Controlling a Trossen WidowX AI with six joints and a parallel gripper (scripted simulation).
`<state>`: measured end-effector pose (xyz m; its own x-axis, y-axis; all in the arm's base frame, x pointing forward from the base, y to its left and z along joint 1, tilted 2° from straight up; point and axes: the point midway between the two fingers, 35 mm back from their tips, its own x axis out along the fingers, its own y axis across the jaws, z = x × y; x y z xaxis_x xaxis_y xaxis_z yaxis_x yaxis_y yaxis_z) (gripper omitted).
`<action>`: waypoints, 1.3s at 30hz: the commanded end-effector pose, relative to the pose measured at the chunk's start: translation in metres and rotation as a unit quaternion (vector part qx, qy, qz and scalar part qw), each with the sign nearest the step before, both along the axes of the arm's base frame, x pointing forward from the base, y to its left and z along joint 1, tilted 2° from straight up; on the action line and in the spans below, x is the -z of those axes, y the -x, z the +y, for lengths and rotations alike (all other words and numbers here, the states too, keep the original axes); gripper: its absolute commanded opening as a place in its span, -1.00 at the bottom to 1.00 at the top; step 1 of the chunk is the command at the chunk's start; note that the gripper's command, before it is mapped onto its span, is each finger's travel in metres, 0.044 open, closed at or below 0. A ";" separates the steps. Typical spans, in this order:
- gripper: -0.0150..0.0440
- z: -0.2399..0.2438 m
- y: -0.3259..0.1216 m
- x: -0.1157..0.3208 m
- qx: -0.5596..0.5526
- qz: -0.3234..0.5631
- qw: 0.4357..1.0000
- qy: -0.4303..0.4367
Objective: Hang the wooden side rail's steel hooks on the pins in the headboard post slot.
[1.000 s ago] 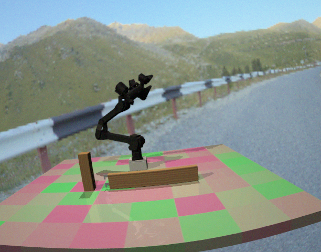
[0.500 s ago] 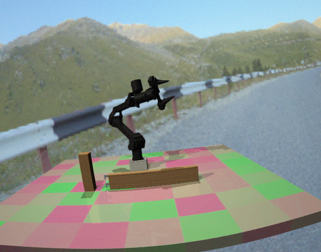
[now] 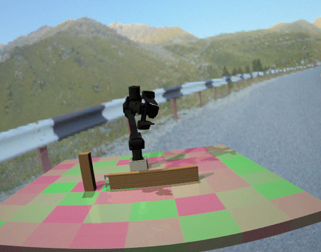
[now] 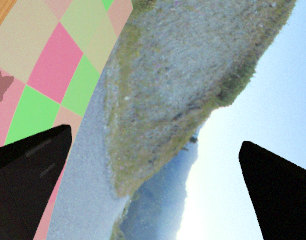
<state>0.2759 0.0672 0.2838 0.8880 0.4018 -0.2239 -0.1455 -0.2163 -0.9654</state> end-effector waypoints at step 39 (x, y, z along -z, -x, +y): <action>1.00 -0.248 0.053 0.170 0.087 0.354 0.812 0.456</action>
